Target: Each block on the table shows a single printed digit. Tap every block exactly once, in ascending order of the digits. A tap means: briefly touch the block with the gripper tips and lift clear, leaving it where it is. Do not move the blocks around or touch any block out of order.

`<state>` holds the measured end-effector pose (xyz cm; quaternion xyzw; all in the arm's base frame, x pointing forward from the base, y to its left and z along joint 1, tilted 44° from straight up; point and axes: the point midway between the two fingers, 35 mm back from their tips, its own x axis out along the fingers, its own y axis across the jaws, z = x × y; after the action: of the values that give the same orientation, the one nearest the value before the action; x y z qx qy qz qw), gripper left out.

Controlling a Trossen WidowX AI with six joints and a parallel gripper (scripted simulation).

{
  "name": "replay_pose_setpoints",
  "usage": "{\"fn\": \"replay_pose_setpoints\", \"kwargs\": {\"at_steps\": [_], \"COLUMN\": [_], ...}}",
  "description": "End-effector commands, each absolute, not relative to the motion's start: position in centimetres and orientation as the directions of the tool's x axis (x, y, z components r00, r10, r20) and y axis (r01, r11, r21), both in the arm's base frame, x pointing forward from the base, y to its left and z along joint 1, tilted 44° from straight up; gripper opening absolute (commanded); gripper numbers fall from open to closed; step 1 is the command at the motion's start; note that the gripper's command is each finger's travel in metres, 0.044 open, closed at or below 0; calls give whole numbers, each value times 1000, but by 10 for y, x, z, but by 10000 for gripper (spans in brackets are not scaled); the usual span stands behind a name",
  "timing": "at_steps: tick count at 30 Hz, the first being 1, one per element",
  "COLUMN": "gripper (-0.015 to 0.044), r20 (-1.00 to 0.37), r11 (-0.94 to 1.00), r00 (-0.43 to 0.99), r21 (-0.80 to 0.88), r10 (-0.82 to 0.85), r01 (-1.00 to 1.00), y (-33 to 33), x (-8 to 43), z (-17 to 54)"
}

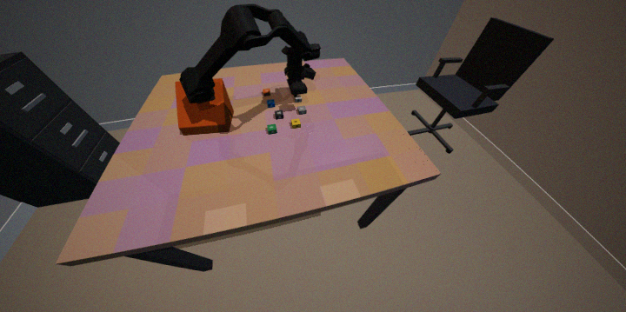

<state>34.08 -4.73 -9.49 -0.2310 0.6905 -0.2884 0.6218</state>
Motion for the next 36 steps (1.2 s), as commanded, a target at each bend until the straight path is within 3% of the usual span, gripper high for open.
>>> {"fn": "replay_pose_setpoints", "kwargs": {"at_steps": [1,5,10,16,27,36], "gripper": [20,20,20,20,20,20], "r20": [-731,-731,-733,-733,-730,-731], "r11": [731,731,734,733,731,733], "r00": [-109,-109,-109,-110,-116,-121], "r21": [-681,-681,-678,-678,-682,-679], "r10": [-674,-674,-671,-671,-674,-671], "r01": [47,47,47,47,41,37], "y": [-33,-31,20,21,-30,-39], "x": [345,346,355,353,261,258], "z": [-81,-79,-25,-21,39,31]}}
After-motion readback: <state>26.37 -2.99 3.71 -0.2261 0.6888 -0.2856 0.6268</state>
